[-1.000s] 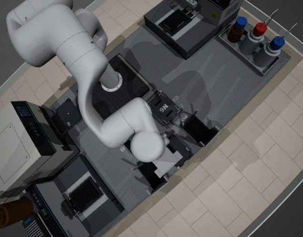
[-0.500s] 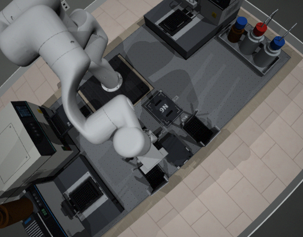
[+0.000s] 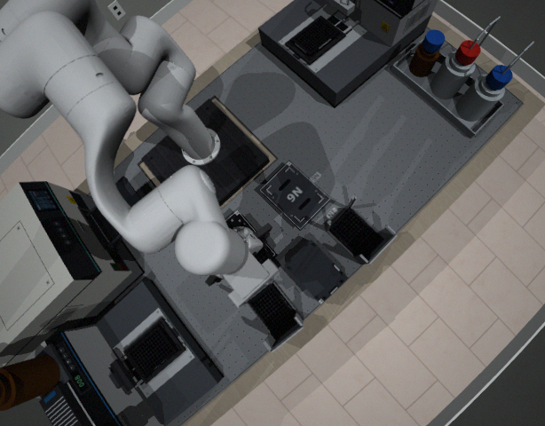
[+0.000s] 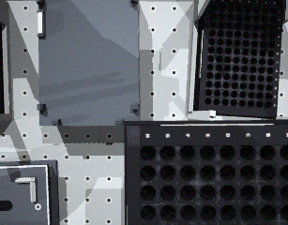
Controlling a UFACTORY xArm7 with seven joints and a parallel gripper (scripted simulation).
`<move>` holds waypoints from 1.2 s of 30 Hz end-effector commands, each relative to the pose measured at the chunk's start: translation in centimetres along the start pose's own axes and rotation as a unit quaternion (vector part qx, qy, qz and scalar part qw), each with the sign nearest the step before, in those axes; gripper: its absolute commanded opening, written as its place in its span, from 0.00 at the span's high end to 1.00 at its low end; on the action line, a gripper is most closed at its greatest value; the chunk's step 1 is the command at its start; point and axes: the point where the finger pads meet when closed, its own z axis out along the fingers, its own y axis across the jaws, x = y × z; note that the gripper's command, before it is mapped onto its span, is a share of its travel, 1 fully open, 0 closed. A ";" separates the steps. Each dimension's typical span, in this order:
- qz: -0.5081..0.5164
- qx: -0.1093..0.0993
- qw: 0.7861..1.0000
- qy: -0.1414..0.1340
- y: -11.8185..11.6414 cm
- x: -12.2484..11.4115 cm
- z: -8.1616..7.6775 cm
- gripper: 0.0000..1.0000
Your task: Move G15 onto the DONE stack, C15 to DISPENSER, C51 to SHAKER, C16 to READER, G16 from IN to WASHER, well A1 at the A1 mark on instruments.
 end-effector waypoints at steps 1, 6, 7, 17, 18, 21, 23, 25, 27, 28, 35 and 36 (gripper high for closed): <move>0.001 0.000 1.000 0.003 0.8 -1.0 -0.2 1.00; 0.002 0.000 1.000 0.003 1.7 -2.3 -0.2 1.00; 0.002 0.000 1.000 0.003 1.9 -2.5 -0.2 1.00; 0.002 -0.001 1.000 0.003 3.4 -4.8 -0.2 1.00; 0.002 -0.001 1.000 0.003 3.6 -5.0 -0.2 1.00; 0.002 -0.001 1.000 0.003 4.1 -5.9 -0.2 1.00; 0.002 -0.001 1.000 0.003 4.5 -6.4 -0.2 1.00; 0.003 -0.001 1.000 0.003 4.8 -6.8 -0.2 1.00; 0.003 -0.001 1.000 0.003 5.2 -7.4 -0.2 1.00; 0.003 -0.001 1.000 0.003 5.2 -7.4 -0.2 1.00; 0.003 -0.001 1.000 0.003 6.3 -9.1 -0.2 1.00; 0.003 -0.001 1.000 0.003 6.5 -9.3 -0.2 1.00</move>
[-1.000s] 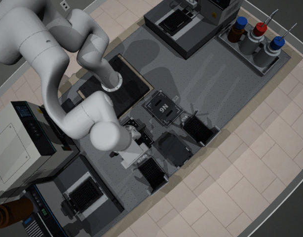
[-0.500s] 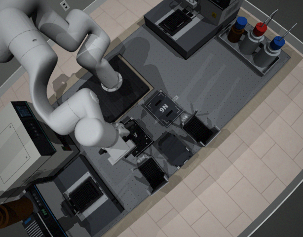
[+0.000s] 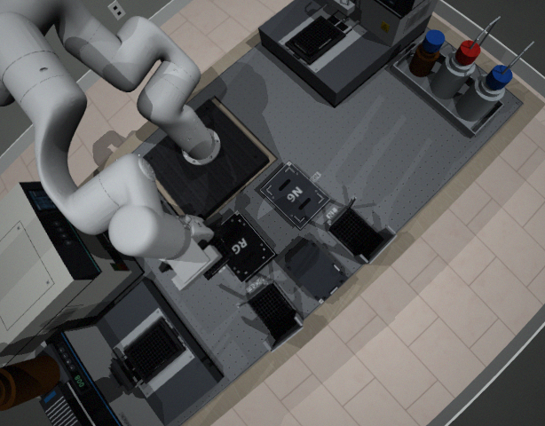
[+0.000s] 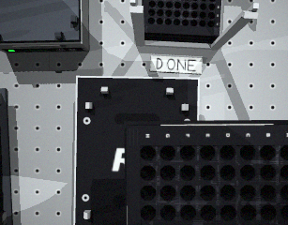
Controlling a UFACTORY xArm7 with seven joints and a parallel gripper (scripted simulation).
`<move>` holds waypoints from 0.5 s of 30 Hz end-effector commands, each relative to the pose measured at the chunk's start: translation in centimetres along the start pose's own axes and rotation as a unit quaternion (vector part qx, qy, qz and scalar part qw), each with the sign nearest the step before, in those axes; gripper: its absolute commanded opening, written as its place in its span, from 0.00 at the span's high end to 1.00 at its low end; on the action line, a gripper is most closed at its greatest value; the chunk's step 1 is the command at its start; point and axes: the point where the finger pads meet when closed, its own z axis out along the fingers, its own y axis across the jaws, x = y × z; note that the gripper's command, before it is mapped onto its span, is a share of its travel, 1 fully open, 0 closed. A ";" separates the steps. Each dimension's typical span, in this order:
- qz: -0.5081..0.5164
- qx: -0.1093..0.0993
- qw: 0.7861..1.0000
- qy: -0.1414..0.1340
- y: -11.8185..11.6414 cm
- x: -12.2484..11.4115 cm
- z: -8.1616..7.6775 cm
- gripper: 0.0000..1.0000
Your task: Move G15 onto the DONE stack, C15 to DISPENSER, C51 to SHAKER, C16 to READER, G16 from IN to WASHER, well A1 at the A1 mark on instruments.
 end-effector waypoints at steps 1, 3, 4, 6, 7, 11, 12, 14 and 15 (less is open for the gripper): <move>0.000 -0.001 1.000 0.002 0.8 -1.1 -0.2 1.00; 0.000 -0.001 1.000 0.002 1.2 -1.6 -0.2 1.00; 0.000 -0.001 1.000 0.002 1.4 -1.9 -0.2 1.00; 0.000 -0.001 1.000 0.002 1.8 -2.4 -0.2 1.00; 0.000 -0.001 1.000 0.002 2.0 -2.7 -0.2 1.00; 0.001 -0.001 1.000 0.002 2.3 -3.1 -0.2 1.00; 0.001 -0.001 1.000 0.002 2.5 -3.4 -0.2 1.00; 0.001 -0.001 1.000 0.002 2.8 -4.0 -0.2 1.00; 0.001 -0.001 1.000 0.002 3.0 -4.2 -0.2 1.00</move>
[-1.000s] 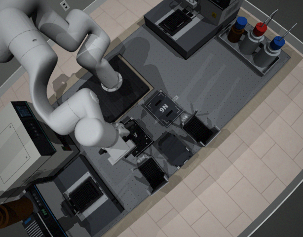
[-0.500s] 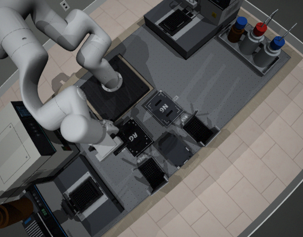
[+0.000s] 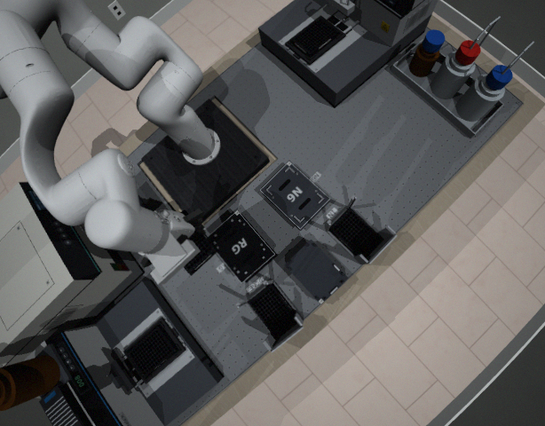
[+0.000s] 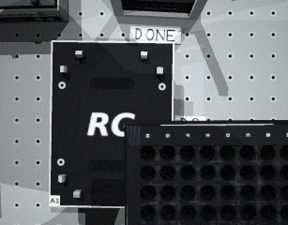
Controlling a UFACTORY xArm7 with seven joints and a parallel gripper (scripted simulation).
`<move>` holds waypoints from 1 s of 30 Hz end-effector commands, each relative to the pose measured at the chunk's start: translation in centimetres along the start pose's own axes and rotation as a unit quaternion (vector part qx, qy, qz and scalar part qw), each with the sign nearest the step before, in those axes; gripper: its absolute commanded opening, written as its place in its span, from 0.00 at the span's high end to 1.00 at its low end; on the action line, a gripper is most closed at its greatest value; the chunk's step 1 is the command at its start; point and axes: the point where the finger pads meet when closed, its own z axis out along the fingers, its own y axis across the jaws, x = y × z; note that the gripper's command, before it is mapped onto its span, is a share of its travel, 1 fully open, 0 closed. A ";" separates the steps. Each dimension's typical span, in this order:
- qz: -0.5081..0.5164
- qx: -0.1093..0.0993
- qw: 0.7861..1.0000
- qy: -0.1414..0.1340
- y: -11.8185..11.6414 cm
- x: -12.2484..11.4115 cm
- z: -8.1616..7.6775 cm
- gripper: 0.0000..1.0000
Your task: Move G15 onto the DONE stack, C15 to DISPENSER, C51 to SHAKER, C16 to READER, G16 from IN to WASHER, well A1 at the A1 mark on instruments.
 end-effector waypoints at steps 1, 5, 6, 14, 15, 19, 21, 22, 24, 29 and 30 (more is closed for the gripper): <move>0.001 -0.001 1.000 0.002 0.8 -1.0 -0.2 1.00; 0.001 -0.001 1.000 0.002 1.6 -2.1 -0.2 1.00; 0.001 -0.001 1.000 0.002 1.8 -2.4 -0.2 1.00; 0.001 -0.001 1.000 0.002 2.9 -4.1 -0.2 1.00; 0.002 -0.001 1.000 0.002 3.1 -4.3 -0.2 1.00; 0.002 -0.001 1.000 0.002 3.9 -5.4 -0.2 1.00; 0.002 -0.001 1.000 0.002 4.3 -5.9 -0.2 1.00; 0.002 -0.001 1.000 0.002 4.5 -6.2 -0.2 1.00; 0.002 -0.001 1.000 0.002 4.9 -6.7 -0.2 1.00; 0.002 -0.001 1.000 0.002 5.5 -7.6 -0.2 1.00; 0.002 -0.001 1.000 0.002 5.7 -7.8 -0.2 1.00</move>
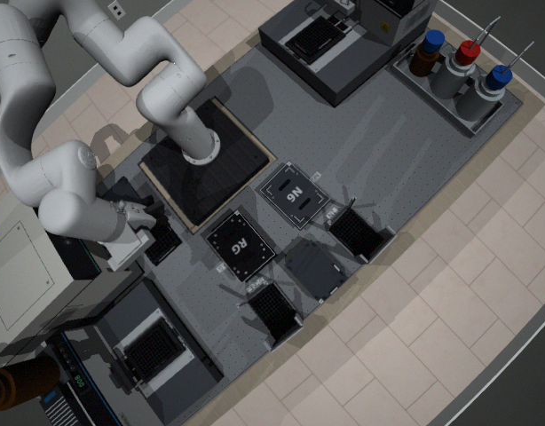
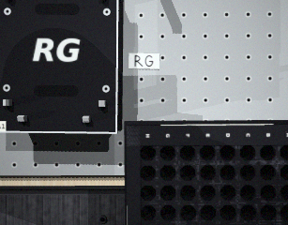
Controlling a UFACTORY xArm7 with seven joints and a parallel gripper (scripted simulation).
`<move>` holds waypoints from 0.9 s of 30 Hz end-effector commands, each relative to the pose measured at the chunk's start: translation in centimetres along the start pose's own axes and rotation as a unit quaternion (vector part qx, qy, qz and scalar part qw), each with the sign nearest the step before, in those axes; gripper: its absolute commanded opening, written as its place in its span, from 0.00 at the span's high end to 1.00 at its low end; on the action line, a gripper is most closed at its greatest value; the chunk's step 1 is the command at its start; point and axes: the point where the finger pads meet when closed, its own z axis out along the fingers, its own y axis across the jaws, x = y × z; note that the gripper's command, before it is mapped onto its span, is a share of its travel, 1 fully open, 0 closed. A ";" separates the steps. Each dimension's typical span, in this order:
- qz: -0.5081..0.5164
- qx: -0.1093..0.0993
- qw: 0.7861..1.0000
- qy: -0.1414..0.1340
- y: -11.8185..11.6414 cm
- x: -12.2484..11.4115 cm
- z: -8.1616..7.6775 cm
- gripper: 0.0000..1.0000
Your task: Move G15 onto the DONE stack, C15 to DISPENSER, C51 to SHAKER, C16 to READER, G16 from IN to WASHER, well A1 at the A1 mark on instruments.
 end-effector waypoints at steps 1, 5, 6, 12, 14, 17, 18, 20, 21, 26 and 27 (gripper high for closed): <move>-0.001 -0.002 1.000 0.001 0.7 -0.7 -0.2 1.00; -0.001 -0.002 1.000 0.001 1.3 -1.5 -0.2 1.00; 0.001 -0.002 1.000 0.001 1.3 -1.8 -0.2 1.00; 0.001 -0.002 1.000 0.001 1.9 -3.8 -0.2 1.00; 0.001 -0.002 1.000 0.001 2.0 -4.4 -0.2 1.00; 0.001 -0.002 1.000 0.001 2.1 -4.7 -0.2 1.00; 0.001 -0.002 1.000 0.001 2.2 -5.1 -0.2 1.00; 0.001 -0.002 1.000 0.001 2.4 -5.7 -0.2 1.00; 0.001 -0.002 1.000 0.001 2.5 -6.0 -0.2 1.00; 0.002 -0.002 1.000 0.001 2.9 -7.5 -0.2 1.00; 0.002 -0.002 1.000 0.001 2.9 -7.8 -0.2 1.00</move>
